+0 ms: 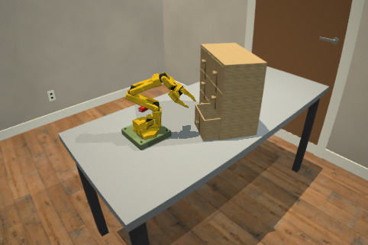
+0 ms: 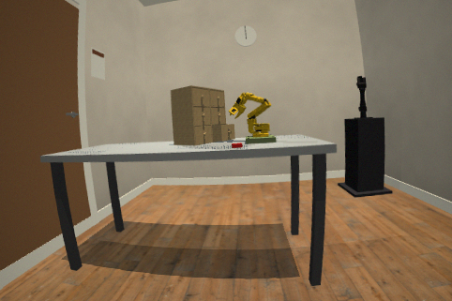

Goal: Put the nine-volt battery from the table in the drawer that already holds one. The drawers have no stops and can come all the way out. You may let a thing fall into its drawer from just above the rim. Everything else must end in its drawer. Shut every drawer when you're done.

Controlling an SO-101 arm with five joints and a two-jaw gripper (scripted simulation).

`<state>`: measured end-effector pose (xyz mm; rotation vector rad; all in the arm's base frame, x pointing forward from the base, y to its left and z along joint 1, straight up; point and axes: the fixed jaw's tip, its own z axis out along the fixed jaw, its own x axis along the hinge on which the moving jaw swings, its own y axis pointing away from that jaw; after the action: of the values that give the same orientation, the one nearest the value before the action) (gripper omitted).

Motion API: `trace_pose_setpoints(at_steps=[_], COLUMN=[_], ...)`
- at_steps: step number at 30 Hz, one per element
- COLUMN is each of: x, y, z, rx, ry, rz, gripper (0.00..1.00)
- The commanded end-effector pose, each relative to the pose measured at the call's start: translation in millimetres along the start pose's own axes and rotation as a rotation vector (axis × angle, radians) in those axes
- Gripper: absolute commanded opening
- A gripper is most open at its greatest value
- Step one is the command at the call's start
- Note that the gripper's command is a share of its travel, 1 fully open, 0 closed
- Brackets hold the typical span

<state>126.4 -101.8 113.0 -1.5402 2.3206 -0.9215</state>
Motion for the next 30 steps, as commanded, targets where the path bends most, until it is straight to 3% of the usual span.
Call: trace_pose_setpoints(at_steps=[1, 30], x=[2.4, 1.0], y=[-3.3, -4.4], z=[-1.6, -1.6], rx=[0.021, 0.026], ry=[0.012, 0.017], rz=[0.108, 0.732], gripper=[0.21, 0.21])
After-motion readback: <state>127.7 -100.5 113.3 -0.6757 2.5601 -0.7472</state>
